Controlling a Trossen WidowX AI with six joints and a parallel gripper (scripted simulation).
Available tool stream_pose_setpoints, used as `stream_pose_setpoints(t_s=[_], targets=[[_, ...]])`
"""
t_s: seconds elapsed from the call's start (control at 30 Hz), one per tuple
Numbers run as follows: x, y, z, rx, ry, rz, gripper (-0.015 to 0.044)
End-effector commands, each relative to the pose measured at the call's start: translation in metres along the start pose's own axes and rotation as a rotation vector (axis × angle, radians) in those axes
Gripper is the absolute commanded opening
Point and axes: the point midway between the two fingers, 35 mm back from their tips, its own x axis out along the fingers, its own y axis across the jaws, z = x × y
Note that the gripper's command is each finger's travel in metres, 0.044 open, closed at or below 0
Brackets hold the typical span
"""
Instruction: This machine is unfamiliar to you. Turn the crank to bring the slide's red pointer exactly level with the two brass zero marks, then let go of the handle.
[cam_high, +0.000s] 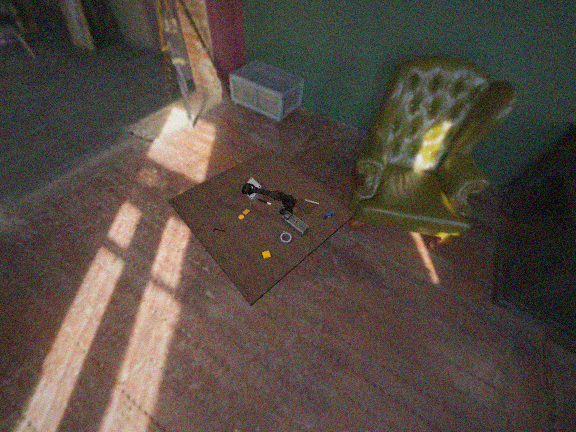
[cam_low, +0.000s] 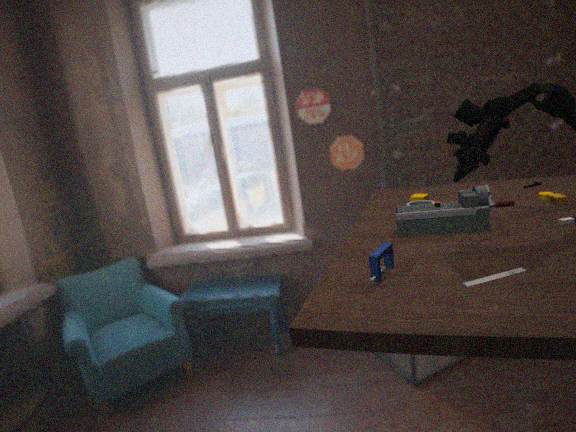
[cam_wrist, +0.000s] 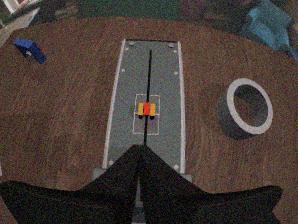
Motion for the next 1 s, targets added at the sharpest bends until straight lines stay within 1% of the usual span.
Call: stream_pose_setpoints(t_s=[0.0, 0.13, 0.7, 0.73, 0.97], targets=[[0.0000, 0.0000, 0.0000, 0.000, 0.000, 0.000, 0.0000], [0.0000, 0.0000, 0.0000, 0.000, 0.000, 0.000, 0.0000], [0.0000, 0.0000, 0.0000, 0.000, 0.000, 0.000, 0.0440], [0.0000, 0.0000, 0.0000, 0.000, 0.000, 0.000, 0.0440], [0.0000, 0.0000, 0.0000, 0.000, 0.000, 0.000, 0.0256]])
